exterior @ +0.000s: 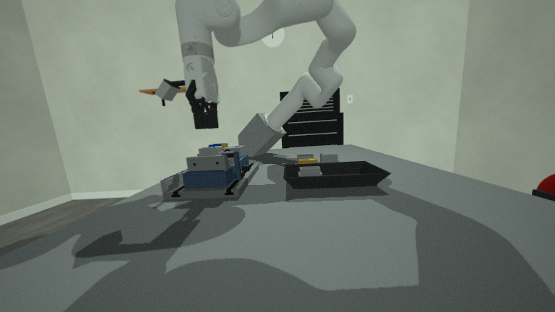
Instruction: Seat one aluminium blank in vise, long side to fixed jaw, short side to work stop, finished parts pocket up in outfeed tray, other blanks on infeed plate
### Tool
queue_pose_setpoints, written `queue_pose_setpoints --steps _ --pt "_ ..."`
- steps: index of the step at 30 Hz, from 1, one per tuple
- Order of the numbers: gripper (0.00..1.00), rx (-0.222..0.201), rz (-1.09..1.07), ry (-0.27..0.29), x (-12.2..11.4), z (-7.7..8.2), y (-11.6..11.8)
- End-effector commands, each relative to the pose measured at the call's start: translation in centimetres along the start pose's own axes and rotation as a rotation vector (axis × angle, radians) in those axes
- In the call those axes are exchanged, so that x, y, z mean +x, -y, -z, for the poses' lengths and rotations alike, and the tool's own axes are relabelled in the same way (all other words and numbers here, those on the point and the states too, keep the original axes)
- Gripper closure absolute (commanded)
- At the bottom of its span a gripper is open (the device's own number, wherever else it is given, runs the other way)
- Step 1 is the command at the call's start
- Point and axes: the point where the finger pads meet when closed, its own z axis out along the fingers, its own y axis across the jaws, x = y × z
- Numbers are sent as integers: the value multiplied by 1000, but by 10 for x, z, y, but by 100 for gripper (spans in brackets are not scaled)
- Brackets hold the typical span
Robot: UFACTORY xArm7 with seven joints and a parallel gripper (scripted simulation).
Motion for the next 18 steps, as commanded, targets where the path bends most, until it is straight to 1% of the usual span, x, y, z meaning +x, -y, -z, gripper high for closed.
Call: queue_pose_setpoints --steps 1,7,9,18 --pt "31 4 0 -4 1 -5 1" --pt "31 4 0 -4 1 -17 0" --pt "31 4 0 -4 1 -17 0" --pt "31 4 0 -4 1 -33 0"
